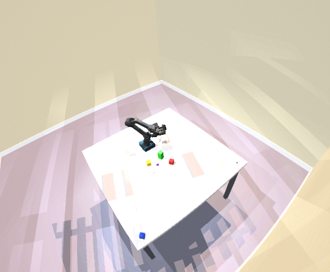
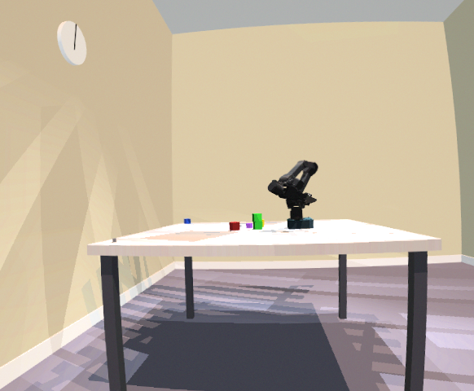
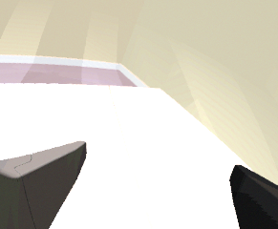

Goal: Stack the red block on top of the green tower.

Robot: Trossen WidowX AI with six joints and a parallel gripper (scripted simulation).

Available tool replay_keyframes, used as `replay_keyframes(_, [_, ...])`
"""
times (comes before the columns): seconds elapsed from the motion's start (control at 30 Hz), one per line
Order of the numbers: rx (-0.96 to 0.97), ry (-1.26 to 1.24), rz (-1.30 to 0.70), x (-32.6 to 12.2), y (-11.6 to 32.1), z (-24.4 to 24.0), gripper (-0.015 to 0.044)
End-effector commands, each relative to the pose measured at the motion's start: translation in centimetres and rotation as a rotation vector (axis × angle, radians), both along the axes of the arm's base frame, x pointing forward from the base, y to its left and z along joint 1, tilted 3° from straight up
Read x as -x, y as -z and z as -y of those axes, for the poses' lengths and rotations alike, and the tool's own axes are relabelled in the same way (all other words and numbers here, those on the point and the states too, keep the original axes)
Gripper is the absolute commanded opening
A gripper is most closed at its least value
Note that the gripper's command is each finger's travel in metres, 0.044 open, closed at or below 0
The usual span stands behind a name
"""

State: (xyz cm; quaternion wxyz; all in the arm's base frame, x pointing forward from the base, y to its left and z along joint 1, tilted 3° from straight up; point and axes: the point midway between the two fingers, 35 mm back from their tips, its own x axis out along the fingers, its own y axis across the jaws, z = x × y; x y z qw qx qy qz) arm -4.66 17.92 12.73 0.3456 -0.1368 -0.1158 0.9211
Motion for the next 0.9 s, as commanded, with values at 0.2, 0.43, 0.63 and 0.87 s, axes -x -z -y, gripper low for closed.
replay_keyframes(0.2, [0.19, 0.161, 0.002, -3.7, -0.4, -2.0, 0.044])
replay_keyframes(0.43, [0.425, 0.38, -0.015, -9.2, -0.7, -3.4, 0.044])
replay_keyframes(0.63, [0.619, 0.576, -0.046, -14.3, -0.8, -3.6, 0.044])
replay_keyframes(0.87, [0.831, 0.804, -0.096, -20.1, -0.8, -2.6, 0.044])
